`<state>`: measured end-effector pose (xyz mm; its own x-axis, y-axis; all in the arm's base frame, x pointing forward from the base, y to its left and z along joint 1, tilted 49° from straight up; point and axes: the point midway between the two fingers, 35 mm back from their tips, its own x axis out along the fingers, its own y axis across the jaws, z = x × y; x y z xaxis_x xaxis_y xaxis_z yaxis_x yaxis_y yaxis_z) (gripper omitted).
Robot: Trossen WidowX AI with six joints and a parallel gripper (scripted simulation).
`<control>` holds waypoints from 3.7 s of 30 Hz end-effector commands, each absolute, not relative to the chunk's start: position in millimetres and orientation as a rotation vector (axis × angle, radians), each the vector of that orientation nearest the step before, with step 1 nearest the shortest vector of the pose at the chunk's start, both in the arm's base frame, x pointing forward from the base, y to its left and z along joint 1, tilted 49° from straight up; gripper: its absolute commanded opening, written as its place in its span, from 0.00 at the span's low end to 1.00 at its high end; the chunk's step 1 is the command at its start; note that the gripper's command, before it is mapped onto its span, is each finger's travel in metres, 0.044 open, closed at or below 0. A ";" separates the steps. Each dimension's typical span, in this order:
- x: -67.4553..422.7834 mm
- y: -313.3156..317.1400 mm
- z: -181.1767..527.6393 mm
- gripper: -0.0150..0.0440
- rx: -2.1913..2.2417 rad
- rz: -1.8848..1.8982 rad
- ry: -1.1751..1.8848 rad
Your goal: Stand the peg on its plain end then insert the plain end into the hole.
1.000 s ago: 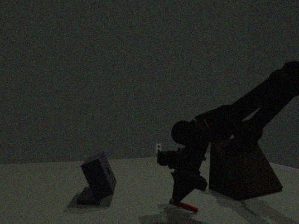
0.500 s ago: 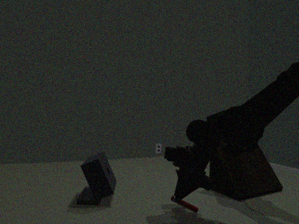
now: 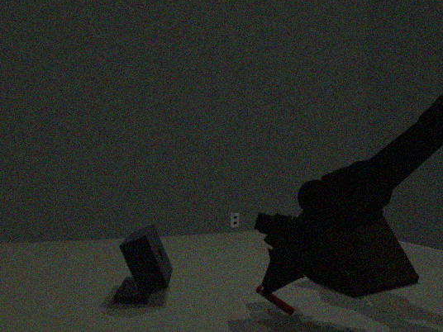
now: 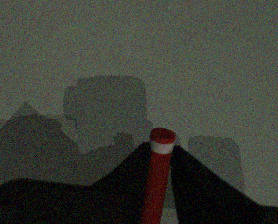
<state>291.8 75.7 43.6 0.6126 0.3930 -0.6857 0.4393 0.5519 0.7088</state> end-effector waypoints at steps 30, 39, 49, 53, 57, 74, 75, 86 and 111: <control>270.8 79.1 53.2 0.34 0.996 -0.176 0.696; 265.2 80.7 55.2 0.34 0.985 -0.215 0.625; 259.0 82.9 57.1 0.34 0.971 -0.256 0.547; 256.5 83.9 57.7 0.34 0.965 -0.273 0.515; 254.0 85.0 58.2 0.34 0.959 -0.289 0.484; 243.7 90.0 59.8 0.34 0.931 -0.359 0.350; 243.1 90.4 59.9 0.34 0.929 -0.363 0.342; 236.7 94.2 60.3 0.34 0.908 -0.406 0.256; 235.0 99.3 57.8 0.34 0.906 -0.409 0.248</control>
<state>234.8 98.3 58.8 0.8955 -0.2375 -0.3764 0.4435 0.5476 0.7096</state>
